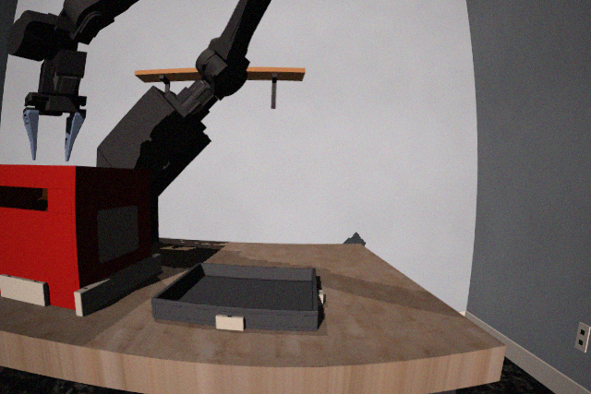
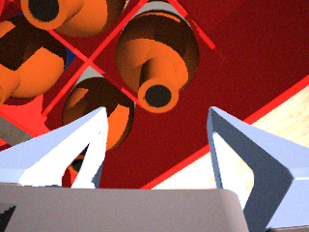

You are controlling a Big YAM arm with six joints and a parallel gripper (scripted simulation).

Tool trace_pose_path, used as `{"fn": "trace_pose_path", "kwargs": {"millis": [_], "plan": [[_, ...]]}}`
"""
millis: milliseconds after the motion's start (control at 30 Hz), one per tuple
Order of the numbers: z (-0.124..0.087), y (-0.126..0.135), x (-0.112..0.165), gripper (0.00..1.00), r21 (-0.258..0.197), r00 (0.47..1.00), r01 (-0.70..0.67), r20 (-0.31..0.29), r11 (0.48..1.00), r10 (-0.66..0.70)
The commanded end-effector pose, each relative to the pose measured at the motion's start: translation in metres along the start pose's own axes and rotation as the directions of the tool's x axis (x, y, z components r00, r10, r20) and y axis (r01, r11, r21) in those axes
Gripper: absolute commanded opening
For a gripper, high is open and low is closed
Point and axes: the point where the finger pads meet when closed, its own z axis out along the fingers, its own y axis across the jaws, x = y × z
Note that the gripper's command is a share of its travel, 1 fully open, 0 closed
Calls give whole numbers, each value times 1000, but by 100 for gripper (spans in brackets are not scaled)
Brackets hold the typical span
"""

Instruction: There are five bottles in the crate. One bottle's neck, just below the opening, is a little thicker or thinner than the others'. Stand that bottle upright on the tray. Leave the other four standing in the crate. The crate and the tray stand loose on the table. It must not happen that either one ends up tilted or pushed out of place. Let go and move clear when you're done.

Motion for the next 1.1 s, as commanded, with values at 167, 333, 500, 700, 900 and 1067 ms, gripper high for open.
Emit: {"fn": "trace_pose_path", "kwargs": {"millis": [167,333,500,700,900,1067], "plan": [[10,-10,-3,61,4,1000,7,0,1000,-7],[17,-5,-1,61,-4,1000,3,-3,1000,-3],[21,-3,2,61,-8,1000,-1,-5,1000,1],[29,2,5,61,-15,1000,-8,-8,1000,8],[37,1,5,61,-14,1000,-7,-8,1000,7],[40,0,4,61,-12,1000,-5,-6,1000,4]]}}
